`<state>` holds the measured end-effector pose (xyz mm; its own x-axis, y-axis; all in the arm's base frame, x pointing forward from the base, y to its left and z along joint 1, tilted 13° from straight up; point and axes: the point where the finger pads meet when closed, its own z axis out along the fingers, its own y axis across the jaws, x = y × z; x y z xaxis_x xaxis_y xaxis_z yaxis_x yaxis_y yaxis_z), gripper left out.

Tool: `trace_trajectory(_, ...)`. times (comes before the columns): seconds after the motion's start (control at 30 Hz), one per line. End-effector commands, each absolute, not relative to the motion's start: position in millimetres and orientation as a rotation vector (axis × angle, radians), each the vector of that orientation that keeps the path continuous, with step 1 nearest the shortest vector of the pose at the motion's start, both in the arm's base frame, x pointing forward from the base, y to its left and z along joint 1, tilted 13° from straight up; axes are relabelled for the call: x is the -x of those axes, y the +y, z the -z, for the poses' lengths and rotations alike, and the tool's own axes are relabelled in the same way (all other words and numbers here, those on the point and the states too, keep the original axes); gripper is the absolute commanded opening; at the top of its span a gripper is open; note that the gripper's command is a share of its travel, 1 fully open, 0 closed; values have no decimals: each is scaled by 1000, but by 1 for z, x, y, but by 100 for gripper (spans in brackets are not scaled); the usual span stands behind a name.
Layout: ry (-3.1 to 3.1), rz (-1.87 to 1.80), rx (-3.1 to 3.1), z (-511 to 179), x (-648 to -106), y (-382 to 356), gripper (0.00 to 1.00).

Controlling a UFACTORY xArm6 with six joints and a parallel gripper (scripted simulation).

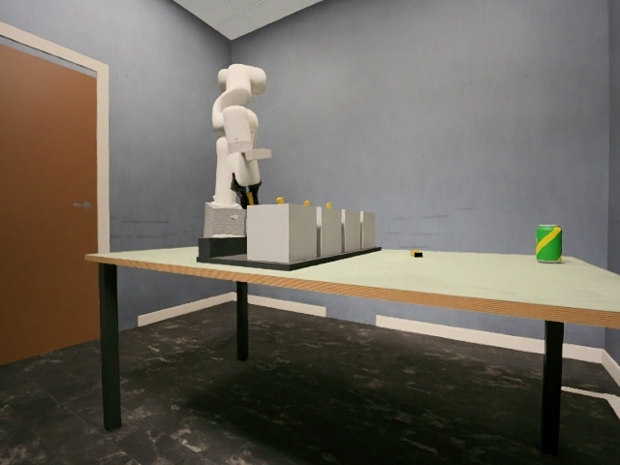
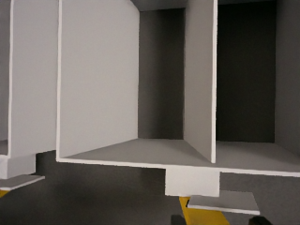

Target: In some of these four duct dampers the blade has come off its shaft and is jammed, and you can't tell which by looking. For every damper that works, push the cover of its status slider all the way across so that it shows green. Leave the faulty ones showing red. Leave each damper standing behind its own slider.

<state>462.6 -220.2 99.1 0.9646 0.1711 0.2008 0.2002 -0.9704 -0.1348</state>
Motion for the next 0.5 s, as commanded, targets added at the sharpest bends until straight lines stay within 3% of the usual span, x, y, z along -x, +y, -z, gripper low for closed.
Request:
trace_trajectory(0.0,-282,288,2962,-100,-464,-221,39)
trace_trajectory(0.43,-282,288,2962,-100,-464,-221,39)
trace_trajectory(0.47,-282,288,2962,-100,-464,-221,19)
